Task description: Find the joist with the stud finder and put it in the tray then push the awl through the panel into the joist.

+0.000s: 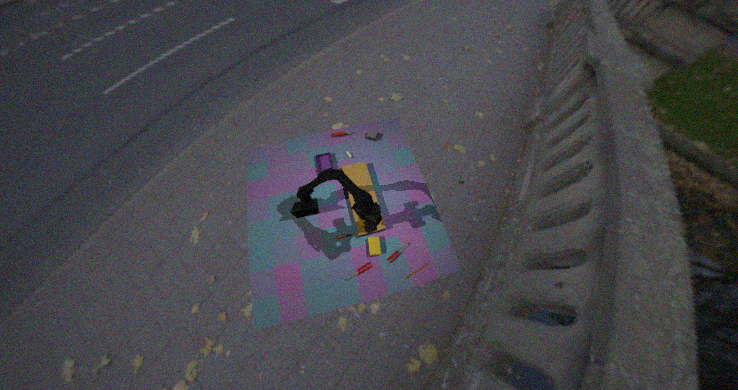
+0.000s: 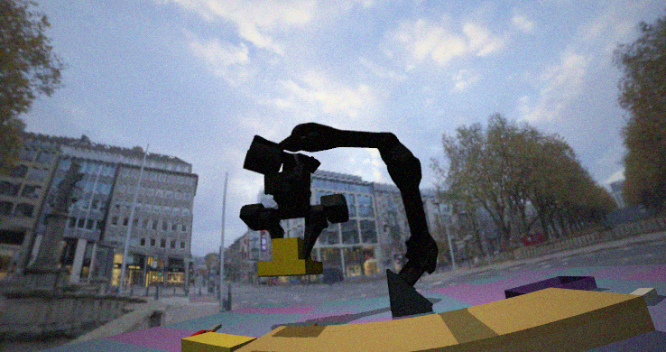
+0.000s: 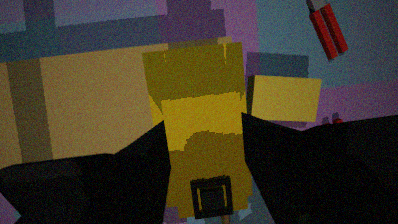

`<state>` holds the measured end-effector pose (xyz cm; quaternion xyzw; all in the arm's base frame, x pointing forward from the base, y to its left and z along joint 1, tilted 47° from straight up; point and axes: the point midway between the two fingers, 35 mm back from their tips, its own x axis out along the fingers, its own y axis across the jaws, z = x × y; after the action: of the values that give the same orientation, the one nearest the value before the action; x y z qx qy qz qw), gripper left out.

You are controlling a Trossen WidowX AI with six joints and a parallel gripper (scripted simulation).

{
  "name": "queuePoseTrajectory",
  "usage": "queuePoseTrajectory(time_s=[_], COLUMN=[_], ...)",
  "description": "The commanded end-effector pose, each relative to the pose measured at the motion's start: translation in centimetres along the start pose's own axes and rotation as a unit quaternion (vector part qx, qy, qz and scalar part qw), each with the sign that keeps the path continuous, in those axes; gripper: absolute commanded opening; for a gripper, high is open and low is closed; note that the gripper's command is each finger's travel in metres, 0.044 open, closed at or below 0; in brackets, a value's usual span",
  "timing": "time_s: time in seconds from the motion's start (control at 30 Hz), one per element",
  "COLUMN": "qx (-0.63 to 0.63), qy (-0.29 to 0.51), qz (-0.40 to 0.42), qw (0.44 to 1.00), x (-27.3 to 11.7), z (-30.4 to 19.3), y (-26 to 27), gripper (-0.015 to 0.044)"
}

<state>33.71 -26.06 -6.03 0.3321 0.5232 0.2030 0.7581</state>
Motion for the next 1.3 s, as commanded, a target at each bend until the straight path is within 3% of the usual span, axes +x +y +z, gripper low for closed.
queuePoseTrajectory(time_s=[0.0,0.63,1.27], qx=[-0.014,-0.162,-0.309], qy=[0.003,0.013,0.018], qz=[-0.001,0.005,0.031], qw=[1.0,0.987,0.95], x=[-0.2,-0.1,0.6], z=[0.5,4.6,3.9], y=[0.9,14.2,28.0], gripper=[0.0,0.0,0.0])
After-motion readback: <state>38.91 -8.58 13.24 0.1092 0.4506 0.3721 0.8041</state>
